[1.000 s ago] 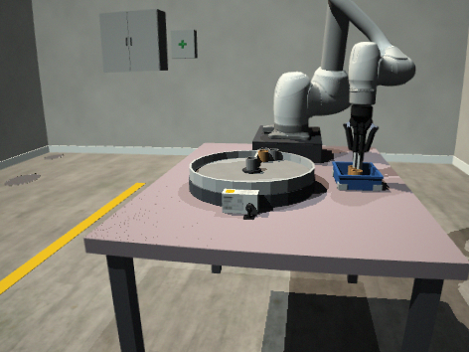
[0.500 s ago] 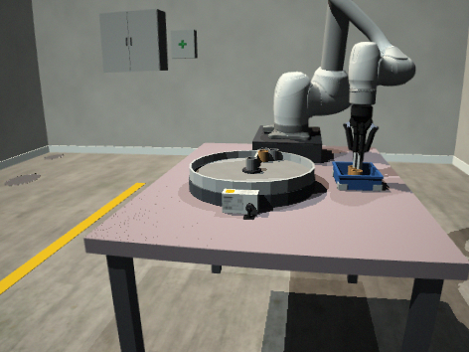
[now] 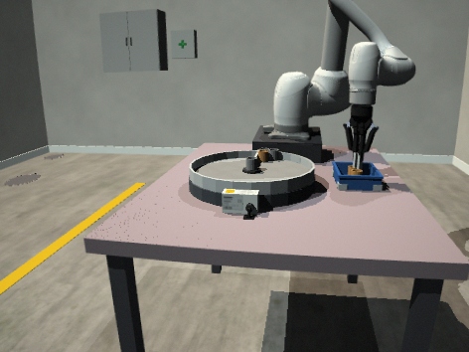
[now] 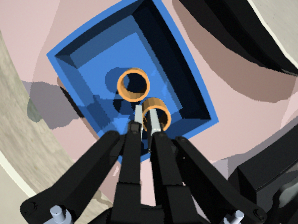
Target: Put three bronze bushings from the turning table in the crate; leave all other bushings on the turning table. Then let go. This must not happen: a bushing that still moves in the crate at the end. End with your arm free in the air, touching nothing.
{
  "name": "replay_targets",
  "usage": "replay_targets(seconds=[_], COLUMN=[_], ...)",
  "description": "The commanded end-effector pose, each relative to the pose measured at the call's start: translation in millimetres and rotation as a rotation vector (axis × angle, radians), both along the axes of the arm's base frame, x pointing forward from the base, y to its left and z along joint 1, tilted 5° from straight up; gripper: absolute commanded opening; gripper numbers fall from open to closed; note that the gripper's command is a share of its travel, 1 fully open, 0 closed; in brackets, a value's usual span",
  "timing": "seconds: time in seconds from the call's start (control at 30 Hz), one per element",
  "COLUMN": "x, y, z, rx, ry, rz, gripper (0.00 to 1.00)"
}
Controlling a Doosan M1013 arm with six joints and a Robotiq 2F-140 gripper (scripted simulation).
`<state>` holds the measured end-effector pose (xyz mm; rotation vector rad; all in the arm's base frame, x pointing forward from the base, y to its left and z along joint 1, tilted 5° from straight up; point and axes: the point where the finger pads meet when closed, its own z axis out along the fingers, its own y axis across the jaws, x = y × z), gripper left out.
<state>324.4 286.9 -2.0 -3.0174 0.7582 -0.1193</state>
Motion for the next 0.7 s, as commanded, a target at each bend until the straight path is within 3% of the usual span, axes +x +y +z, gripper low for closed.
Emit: replay_targets(seconds=[0.0, 0.07, 0.1, 0.67], x=[0.0, 0.0, 0.0, 0.0], y=[0.0, 0.0, 0.0, 0.0], z=[0.0, 0.0, 0.0, 0.0], rx=[0.000, 0.000, 0.000, 0.000], ry=[0.000, 0.000, 0.000, 0.000], rz=[0.000, 0.000, 0.000, 0.000], gripper=[0.00, 0.00, 0.10, 0.10])
